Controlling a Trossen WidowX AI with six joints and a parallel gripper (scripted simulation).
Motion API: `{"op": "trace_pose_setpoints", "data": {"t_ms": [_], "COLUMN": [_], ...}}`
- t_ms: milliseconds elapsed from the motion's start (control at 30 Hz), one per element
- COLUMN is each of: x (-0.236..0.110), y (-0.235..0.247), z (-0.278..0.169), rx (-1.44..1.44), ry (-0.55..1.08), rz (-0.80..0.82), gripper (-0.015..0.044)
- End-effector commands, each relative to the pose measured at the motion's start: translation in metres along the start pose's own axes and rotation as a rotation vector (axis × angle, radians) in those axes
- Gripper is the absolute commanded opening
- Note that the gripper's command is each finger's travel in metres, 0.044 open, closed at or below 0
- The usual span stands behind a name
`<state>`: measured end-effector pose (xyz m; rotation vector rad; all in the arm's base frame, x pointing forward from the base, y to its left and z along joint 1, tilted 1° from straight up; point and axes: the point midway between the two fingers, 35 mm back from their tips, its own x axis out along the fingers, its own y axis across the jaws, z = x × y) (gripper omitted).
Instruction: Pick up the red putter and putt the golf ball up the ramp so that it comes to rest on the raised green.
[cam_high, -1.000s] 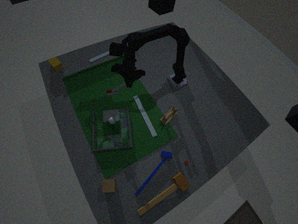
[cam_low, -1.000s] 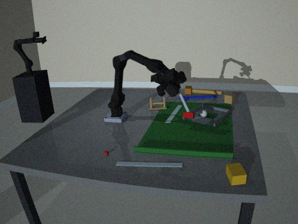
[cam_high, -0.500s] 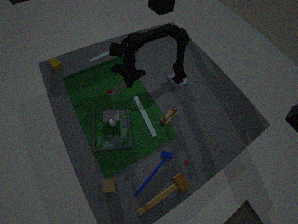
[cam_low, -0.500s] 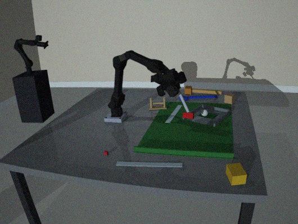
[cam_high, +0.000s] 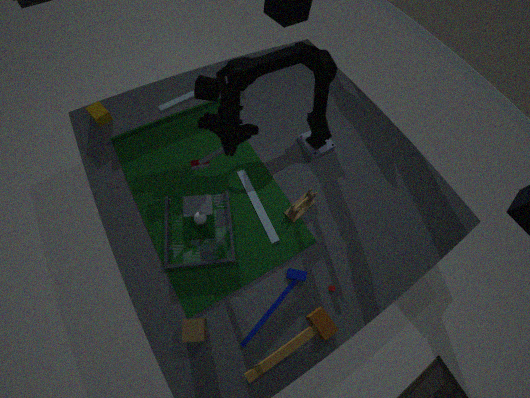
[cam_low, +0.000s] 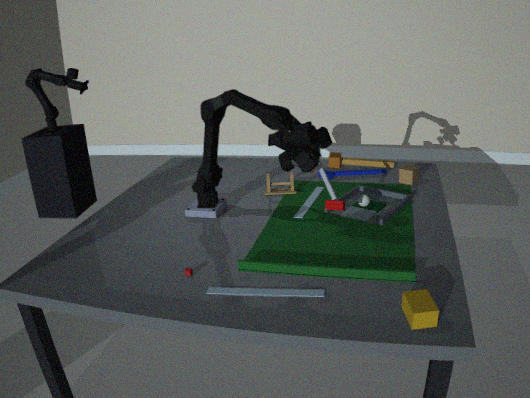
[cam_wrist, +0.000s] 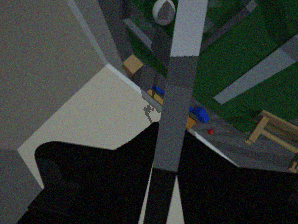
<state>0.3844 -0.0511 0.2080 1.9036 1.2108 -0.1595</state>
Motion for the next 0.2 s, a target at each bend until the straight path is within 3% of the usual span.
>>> {"op": "trace_pose_setpoints", "data": {"t_ms": [0,167], "x": [0.0000,0.0000], "y": [0.0003,0.0003], "z": [-0.0002,-0.0002], "rx": [-0.003,-0.003], "ry": [0.001,0.001], "rz": [0.001,0.001], "gripper": [0.0000,0.0000]}}
